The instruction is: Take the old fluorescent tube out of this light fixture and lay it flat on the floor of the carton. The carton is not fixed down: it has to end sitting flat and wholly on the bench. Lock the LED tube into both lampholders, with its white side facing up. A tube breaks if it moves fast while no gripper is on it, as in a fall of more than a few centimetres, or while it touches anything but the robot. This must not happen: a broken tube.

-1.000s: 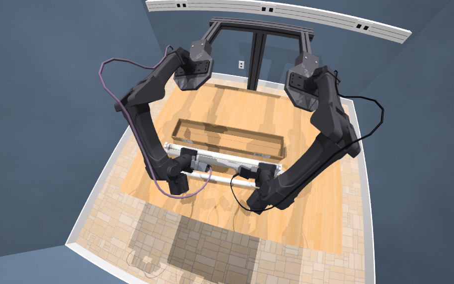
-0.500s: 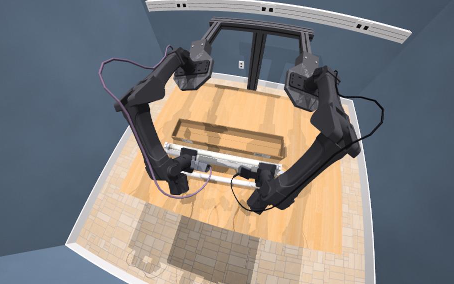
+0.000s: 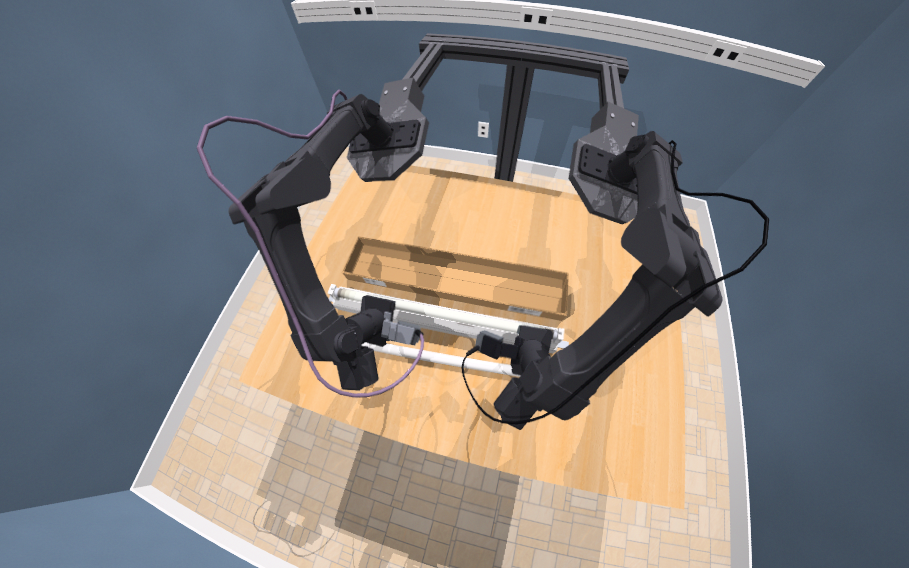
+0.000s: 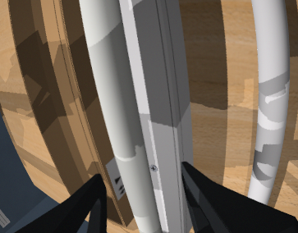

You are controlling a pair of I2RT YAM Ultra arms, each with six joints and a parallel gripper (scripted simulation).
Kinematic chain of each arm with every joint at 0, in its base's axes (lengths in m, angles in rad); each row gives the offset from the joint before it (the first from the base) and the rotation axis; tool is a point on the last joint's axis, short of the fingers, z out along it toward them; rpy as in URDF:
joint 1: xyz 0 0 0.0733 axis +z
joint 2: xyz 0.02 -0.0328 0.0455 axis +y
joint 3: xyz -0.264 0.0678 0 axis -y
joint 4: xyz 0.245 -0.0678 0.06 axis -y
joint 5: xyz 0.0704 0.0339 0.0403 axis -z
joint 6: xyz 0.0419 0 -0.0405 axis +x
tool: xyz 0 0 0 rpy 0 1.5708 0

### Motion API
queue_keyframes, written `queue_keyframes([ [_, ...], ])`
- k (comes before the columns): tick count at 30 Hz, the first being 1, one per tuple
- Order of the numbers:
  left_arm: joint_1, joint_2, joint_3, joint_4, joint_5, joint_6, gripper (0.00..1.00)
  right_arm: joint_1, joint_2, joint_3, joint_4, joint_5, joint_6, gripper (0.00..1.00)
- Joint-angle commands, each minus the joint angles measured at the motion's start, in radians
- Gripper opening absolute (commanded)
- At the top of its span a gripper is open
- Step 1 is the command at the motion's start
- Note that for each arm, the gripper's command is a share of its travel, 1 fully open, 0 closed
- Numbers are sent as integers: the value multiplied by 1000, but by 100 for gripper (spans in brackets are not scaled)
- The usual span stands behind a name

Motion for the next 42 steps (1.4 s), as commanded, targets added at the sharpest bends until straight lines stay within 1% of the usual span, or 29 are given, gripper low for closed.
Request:
queue_keyframes([
  [1, -1, -1, 4, -4, 12, -3, 49, 0, -26, 29, -10, -12, -9, 49],
  [10, 1, -3, -15, -10, 11, -6, 49, 8, -28, 29, -9, -12, -9, 49],
  [11, 17, -46, 9, 23, 11, -17, 49, 20, -58, 35, -18, -14, 11, 49],
  [12, 15, -41, -21, 27, 13, -25, 49, 19, -56, 32, 21, -16, 20, 49],
  [13, 17, -50, -18, 35, 14, -34, 49, 18, -65, 28, 29, -18, 29, 49],
  [14, 16, -59, -23, 47, 16, -44, 49, 16, -65, -20, 37, -18, 42, 49],
  [16, 18, -84, -34, 68, 20, -69, 49, -13, -89, -23, 59, -22, 69, 49],
  [18, 18, -84, -34, 68, 20, -69, 49, -13, -89, -23, 59, -22, 69, 49],
  [20, -3, -115, -57, 100, 25, -95, 49, -6, -119, -46, 91, -25, 98, 49],
  [22, 39, -153, -76, 132, 29, -134, 49, -21, -158, -67, 125, -33, 139, 49],
  [27, 65, -290, -150, 235, 49, -251, 49, -44, -291, -139, 228, -57, 264, 49],
  [28, 46, -274, -180, 247, 49, -254, 49, -27, -276, -167, 239, -57, 267, 49],
  [30, 60, -339, -206, 282, 50, -281, 49, -36, -339, -193, 274, -59, 296, 49],
  [31, 40, -328, -231, 288, 49, -277, 49, -27, -330, -214, 278, -56, 292, 49],
  [33, 64, -379, -246, 314, 47, -294, 49, -37, -378, -229, 304, -55, 309, 49],
  [35, 64, -379, -246, 314, 47, -294, 49, -37, -378, -229, 304, -55, 309, 49],
  [42, 116, -574, -350, 461, 71, -442, 49, -81, -564, -336, 454, -84, 474, 49],
])
